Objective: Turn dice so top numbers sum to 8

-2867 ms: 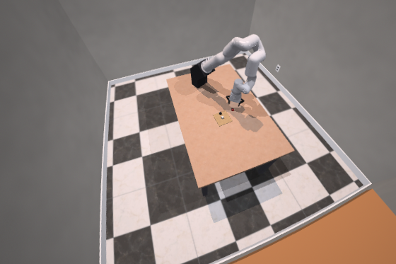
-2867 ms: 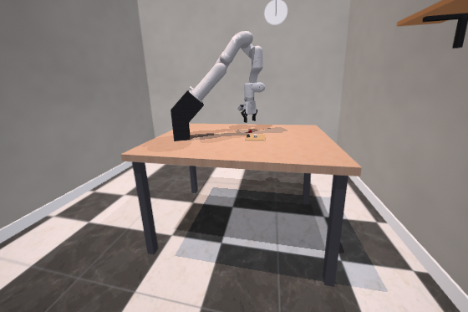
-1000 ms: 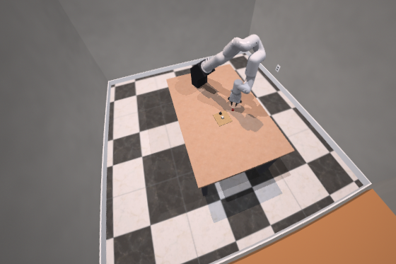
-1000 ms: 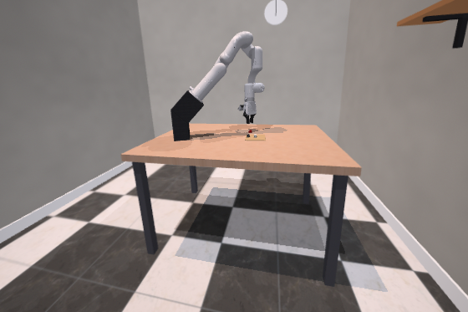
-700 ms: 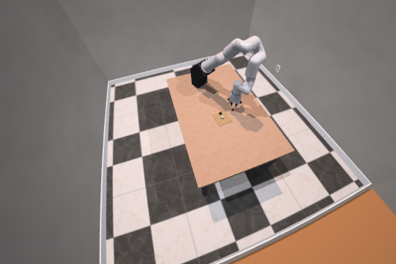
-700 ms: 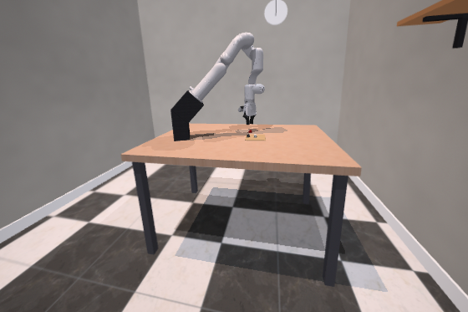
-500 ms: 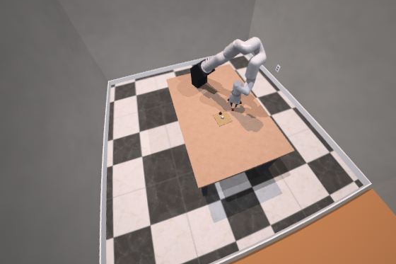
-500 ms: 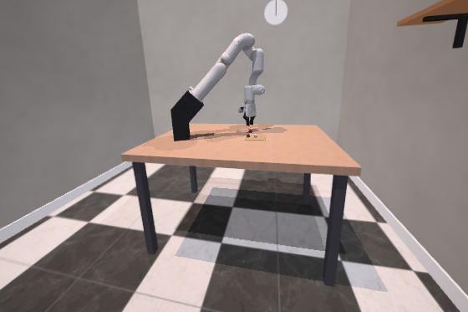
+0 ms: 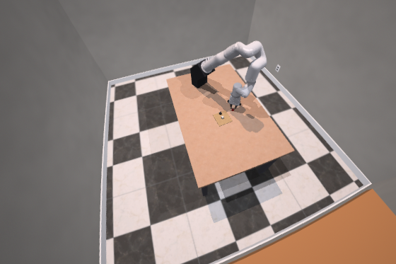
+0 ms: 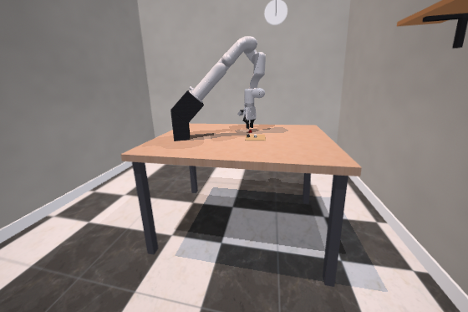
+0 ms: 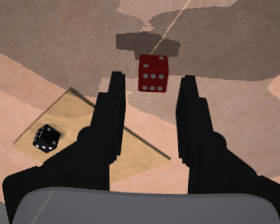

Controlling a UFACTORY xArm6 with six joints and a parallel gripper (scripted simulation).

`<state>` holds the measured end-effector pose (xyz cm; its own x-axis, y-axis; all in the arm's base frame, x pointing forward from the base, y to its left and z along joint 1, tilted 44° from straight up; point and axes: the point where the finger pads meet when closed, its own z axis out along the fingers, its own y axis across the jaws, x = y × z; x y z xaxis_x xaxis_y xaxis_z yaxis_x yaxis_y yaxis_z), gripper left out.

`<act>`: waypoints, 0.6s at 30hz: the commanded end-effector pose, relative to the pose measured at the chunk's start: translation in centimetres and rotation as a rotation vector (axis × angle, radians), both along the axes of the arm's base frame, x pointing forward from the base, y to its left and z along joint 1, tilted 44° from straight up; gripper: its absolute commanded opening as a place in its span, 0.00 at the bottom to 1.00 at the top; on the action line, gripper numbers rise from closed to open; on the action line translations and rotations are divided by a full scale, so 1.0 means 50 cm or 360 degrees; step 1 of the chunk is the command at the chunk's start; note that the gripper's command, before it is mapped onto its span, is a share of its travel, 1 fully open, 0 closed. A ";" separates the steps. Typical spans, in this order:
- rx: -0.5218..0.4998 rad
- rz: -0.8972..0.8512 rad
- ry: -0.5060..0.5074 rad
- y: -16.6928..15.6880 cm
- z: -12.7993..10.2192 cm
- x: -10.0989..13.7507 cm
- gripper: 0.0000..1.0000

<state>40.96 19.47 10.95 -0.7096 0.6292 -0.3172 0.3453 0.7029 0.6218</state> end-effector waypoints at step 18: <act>0.0000 -0.0001 -0.0003 0.008 -0.013 0.012 0.36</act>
